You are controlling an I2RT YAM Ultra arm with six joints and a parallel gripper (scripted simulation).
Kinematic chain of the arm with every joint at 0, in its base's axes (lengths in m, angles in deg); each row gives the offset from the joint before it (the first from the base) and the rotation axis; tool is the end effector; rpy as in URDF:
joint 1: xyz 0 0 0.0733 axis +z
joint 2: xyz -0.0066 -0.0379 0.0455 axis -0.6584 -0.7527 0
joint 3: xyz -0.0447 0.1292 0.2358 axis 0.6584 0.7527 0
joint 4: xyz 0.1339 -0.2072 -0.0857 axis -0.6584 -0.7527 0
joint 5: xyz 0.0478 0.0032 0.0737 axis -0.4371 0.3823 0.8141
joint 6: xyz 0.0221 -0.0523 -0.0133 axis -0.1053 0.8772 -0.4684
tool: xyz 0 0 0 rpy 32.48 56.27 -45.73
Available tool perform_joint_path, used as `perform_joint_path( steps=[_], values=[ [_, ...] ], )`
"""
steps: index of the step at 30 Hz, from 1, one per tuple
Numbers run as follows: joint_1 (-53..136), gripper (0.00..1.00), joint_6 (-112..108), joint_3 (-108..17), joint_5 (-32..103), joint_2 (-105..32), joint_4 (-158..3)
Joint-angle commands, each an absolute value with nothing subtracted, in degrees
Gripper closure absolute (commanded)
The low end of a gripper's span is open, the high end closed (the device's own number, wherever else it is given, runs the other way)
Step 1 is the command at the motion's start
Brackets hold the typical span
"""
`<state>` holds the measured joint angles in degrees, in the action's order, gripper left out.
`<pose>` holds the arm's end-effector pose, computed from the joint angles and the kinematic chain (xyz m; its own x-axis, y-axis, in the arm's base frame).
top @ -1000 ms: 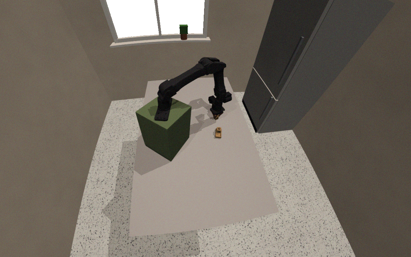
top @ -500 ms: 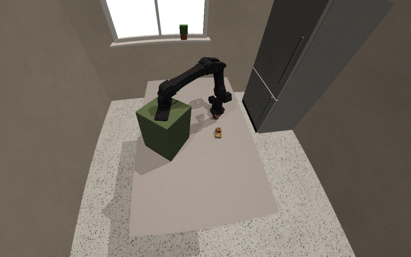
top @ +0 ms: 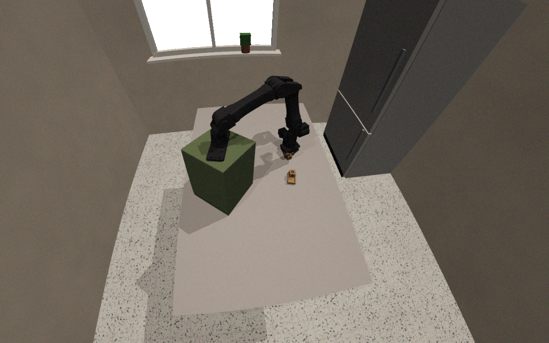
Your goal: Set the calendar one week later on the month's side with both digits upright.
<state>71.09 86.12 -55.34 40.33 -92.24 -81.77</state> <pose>0.3548 0.2088 -0.0942 0.4935 -0.8667 -0.0727 -0.8671 -0.4839 -0.1180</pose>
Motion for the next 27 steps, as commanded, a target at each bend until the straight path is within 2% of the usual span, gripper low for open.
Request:
perform_joint_path(
  steps=[1, 17, 26, 27],
  values=[
    [70.9, 0.53, 86.2, -54.7, 40.3, -89.7, -82.6],
    [70.3, 0.53, 86.9, -48.7, 40.4, -77.1, -89.3],
    [70.2, 0.53, 87.0, -48.2, 40.4, -75.6, -90.3],
    [70.2, 0.0, 87.0, -48.2, 40.4, -75.6, -90.3]
  ],
)
